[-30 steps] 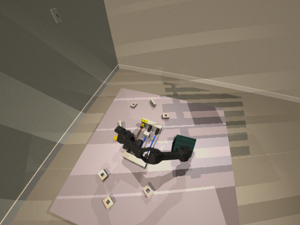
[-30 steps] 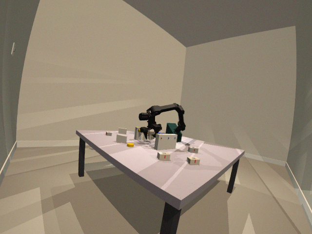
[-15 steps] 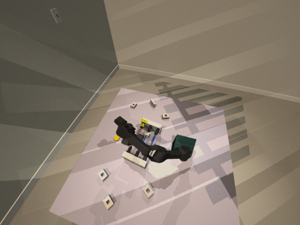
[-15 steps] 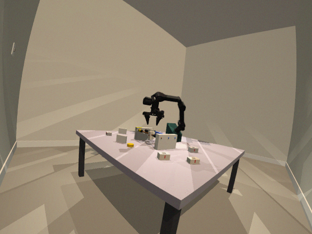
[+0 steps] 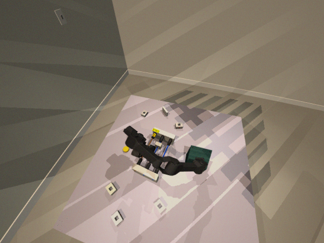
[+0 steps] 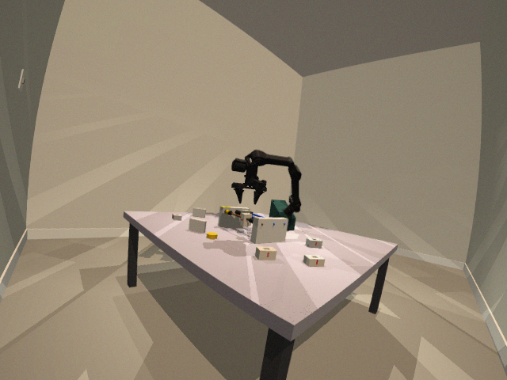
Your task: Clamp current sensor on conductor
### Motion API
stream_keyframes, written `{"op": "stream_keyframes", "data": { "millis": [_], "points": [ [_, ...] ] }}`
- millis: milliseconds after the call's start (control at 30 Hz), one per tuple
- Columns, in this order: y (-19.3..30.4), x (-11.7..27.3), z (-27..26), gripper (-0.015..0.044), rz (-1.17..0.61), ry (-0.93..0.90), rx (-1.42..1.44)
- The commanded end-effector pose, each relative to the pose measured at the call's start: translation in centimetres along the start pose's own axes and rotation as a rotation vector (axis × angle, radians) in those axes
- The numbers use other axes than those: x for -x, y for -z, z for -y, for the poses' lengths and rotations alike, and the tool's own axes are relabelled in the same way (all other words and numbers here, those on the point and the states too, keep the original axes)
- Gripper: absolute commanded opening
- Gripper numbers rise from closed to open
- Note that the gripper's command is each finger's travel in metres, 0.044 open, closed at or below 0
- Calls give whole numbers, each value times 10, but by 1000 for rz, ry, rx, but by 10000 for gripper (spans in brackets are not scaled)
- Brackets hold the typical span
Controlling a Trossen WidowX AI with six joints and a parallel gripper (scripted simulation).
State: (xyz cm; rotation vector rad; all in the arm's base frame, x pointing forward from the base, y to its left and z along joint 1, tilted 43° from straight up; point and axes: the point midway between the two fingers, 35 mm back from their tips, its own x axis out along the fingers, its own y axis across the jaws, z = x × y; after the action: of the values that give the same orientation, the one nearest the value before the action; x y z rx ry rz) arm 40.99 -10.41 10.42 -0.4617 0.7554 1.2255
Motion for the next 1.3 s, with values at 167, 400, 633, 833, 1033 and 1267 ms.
{"op": "stream_keyframes", "data": {
  "millis": [167,400,633,833,1033,1267],
  "points": [
    [0,1,0,440,-5,-1,3],
    [0,1,0,440,-5,-1,3],
    [0,1,0,440,-5,-1,3],
    [3,1,1,440,8,21,-30],
    [31,4,1,440,109,184,-286],
    [58,7,-16,440,277,336,-568]
  ]
}}
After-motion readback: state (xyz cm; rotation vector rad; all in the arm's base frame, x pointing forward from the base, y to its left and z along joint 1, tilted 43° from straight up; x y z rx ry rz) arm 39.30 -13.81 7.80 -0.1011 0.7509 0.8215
